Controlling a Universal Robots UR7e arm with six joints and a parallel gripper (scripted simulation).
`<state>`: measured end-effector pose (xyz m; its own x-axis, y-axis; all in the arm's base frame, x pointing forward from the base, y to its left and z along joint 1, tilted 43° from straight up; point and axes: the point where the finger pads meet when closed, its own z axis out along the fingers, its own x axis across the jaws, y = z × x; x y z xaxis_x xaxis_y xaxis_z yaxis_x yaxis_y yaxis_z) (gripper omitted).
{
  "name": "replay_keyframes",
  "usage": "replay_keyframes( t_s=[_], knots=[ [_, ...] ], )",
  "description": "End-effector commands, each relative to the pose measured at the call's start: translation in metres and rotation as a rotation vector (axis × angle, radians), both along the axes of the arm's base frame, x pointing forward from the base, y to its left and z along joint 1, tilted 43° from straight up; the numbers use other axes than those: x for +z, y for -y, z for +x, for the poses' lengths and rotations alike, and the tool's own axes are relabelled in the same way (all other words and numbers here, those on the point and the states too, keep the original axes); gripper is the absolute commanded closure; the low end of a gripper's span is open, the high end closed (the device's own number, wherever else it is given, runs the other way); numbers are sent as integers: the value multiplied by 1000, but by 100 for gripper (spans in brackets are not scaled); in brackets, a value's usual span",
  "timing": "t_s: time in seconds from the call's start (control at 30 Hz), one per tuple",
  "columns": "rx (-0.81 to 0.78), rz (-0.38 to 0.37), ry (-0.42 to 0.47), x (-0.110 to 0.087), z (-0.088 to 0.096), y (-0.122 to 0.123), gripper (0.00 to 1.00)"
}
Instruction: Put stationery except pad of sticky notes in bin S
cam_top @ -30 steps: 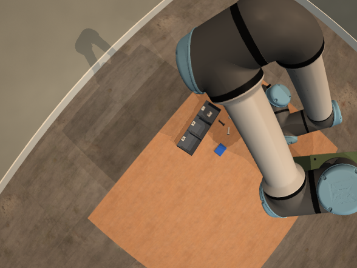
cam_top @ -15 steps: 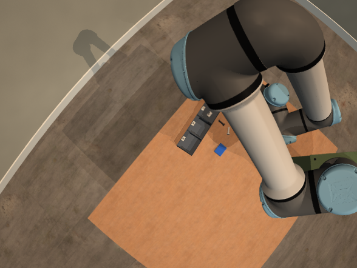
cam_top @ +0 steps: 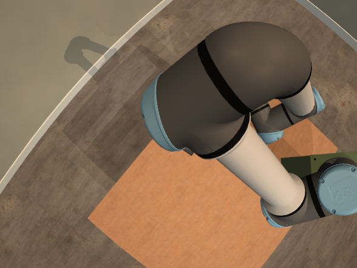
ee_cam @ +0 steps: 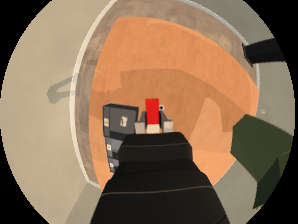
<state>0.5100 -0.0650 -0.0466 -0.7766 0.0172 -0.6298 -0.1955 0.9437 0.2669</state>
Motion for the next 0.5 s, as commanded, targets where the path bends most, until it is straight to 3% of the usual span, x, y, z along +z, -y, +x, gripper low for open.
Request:
replay_keyframes(
  t_s=[0.0,0.33,0.47],
  knots=[
    [-114,91,-57,17,17,-7,55],
    [-141,112,-69,56,56,-26,55],
    [-141,112,-70,58,58,-26,55]
  ],
)
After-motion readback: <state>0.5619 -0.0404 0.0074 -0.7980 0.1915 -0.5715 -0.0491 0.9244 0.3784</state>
